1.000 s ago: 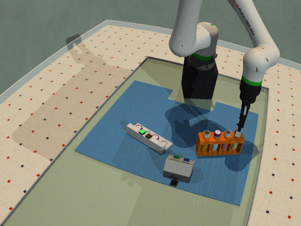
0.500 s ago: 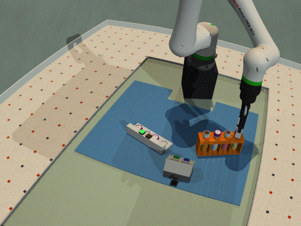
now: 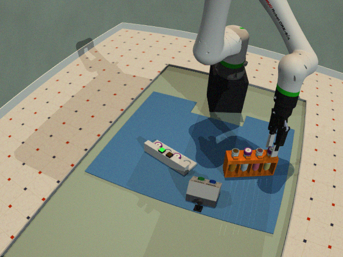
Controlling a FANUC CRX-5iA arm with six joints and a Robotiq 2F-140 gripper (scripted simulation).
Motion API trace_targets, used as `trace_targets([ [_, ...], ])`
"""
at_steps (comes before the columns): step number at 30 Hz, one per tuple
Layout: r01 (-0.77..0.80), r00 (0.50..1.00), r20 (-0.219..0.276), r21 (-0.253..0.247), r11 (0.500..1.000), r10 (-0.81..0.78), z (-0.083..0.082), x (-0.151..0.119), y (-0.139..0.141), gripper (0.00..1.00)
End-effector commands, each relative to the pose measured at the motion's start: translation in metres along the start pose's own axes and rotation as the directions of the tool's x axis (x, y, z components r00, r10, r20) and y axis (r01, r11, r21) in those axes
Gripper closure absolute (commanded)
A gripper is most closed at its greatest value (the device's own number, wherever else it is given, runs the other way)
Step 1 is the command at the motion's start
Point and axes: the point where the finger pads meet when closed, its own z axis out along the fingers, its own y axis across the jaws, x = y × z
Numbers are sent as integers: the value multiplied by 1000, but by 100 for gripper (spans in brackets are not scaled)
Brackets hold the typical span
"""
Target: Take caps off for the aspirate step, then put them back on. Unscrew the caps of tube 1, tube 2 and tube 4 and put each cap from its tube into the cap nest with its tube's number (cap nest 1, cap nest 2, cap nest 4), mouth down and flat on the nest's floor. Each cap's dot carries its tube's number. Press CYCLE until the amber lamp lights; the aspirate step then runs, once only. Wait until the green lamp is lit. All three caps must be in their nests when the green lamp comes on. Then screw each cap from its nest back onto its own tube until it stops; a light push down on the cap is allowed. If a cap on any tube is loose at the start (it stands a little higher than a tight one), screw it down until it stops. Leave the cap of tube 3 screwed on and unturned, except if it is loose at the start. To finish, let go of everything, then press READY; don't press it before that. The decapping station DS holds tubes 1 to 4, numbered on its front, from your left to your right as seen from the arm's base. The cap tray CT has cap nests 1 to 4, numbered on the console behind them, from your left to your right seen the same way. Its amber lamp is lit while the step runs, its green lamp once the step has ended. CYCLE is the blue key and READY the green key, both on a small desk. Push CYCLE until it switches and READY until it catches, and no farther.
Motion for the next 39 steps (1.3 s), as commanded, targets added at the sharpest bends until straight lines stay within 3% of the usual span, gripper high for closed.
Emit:
trace_targets([
  [1,210,977,21,-8,978,-210,0,0,0,65],
  [3,210,977,21,-8,978,-210,0,0,0,65],
  [8,397,918,22,-4,918,-397,0,0,0,65],
  [14,397,918,22,-4,918,-397,0,0,0,65],
  [15,397,918,22,-4,918,-397,0,0,0,100],
  [29,397,918,22,-4,918,-397,0,0,0,100],
  [34,158,987,21,-10,987,-157,0,0,0,100],
  [39,8,1000,19,-12,1000,-8,0,0,0,100],
])
